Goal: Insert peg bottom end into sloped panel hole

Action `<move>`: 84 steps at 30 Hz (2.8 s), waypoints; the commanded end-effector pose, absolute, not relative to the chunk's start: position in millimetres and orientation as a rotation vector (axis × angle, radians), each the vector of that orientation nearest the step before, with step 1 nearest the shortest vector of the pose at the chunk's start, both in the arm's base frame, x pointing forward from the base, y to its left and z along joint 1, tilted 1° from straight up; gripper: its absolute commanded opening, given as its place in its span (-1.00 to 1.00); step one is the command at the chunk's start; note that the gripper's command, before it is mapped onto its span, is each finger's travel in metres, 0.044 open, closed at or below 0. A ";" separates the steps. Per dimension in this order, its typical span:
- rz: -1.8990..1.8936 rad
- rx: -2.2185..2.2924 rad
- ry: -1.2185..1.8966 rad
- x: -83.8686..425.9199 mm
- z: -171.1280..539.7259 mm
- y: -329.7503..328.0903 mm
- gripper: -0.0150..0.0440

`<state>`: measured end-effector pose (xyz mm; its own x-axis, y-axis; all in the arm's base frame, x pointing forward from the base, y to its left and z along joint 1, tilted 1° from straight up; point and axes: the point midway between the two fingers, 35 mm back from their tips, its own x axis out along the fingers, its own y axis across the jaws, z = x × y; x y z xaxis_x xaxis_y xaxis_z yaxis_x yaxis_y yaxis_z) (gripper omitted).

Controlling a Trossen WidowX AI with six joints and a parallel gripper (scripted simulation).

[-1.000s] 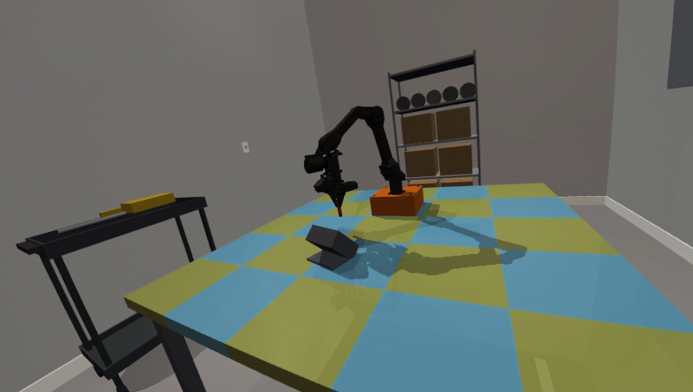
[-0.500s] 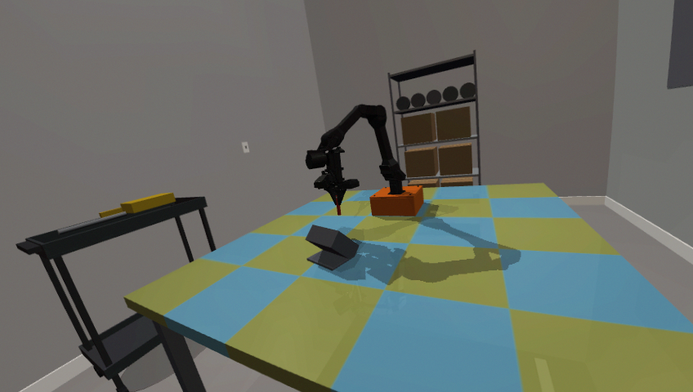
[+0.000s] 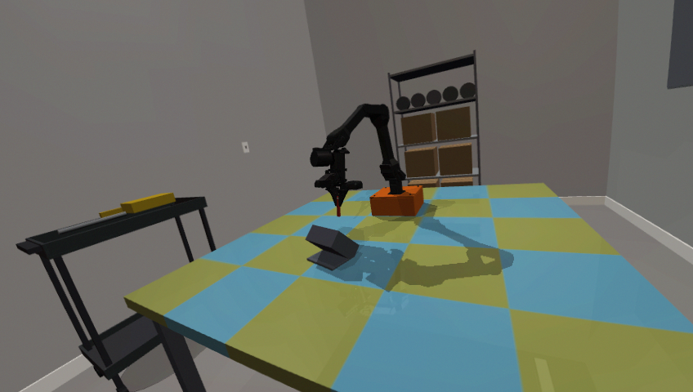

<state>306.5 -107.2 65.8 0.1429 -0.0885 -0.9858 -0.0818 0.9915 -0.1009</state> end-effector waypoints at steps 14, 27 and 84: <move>0.050 -0.286 1.337 314.9 65.5 -92.9 -0.49; 0.088 -0.391 1.259 321.4 66.7 -80.9 -0.49; 0.209 -0.806 0.884 335.8 81.7 -23.7 -0.49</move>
<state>336.8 -25.9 81.6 0.6245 -0.1529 -0.7659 -0.4692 0.7105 -0.5244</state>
